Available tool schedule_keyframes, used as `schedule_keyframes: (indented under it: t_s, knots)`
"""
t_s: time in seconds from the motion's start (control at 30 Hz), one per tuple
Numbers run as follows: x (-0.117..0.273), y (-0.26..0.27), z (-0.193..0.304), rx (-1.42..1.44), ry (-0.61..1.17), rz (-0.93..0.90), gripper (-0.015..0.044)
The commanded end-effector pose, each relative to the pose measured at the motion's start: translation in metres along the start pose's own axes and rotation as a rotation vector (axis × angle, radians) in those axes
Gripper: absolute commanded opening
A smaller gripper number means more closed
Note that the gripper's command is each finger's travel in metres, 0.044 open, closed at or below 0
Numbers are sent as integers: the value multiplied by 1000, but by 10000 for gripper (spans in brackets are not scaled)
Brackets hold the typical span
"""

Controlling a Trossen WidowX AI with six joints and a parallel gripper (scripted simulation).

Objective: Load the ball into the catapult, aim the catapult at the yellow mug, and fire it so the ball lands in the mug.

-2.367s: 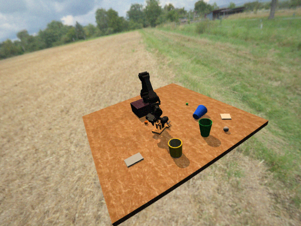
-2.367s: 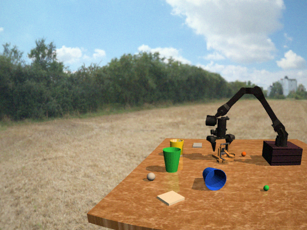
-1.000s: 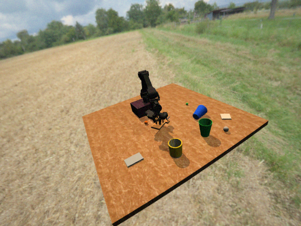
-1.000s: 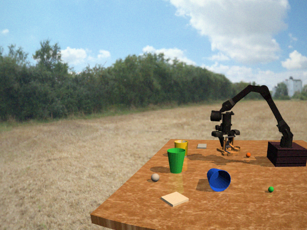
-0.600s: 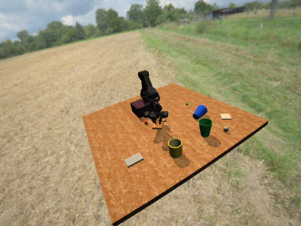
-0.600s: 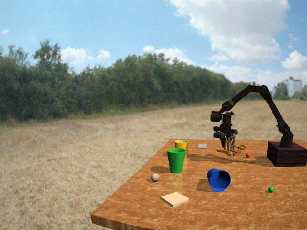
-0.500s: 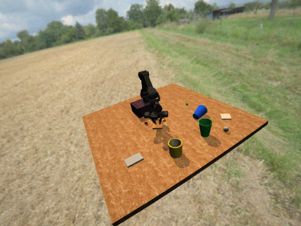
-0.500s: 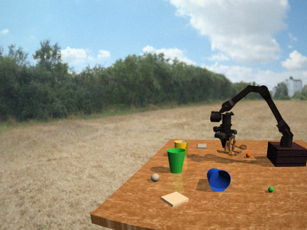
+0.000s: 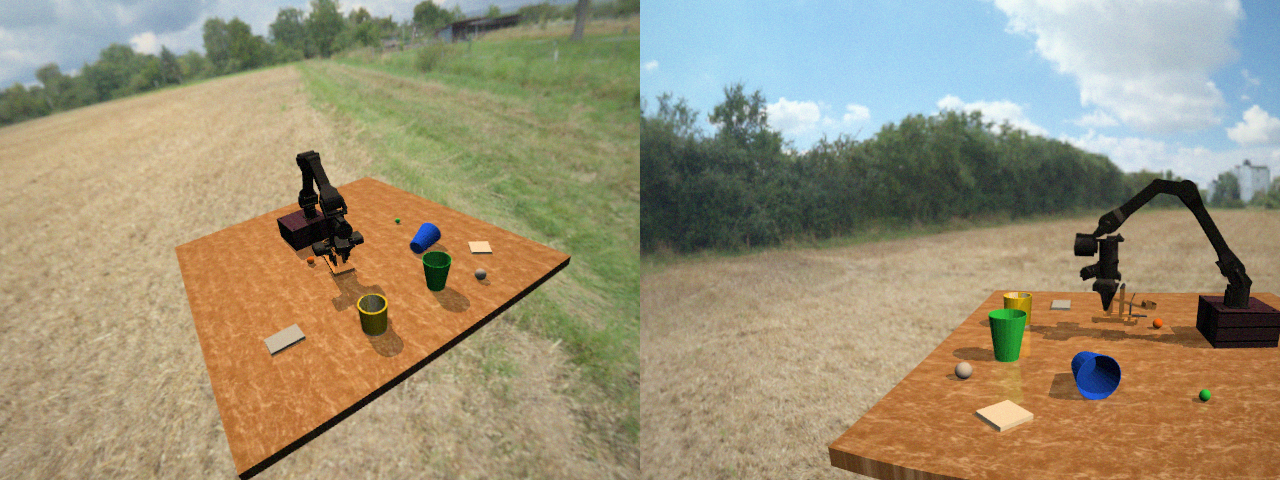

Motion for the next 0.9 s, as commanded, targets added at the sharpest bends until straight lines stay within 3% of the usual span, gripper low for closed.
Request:
schedule_keyframes:
  t_s: [0.0, 0.87]
  knots:
    - [2, 1, -3, 19, -7, -2, 0]
    - [-37, 2, -4, 19, -6, -2, 0]
Point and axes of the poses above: the point midway between the two fingers, 35 mm back from their tips, its own x axis back along the fingers, its own y axis across the jaws, z = x × y, the point moved 9 cm from there along x, back along the fingers, and after that the axes turned 14 degrees about x, right-handed, at the moved point
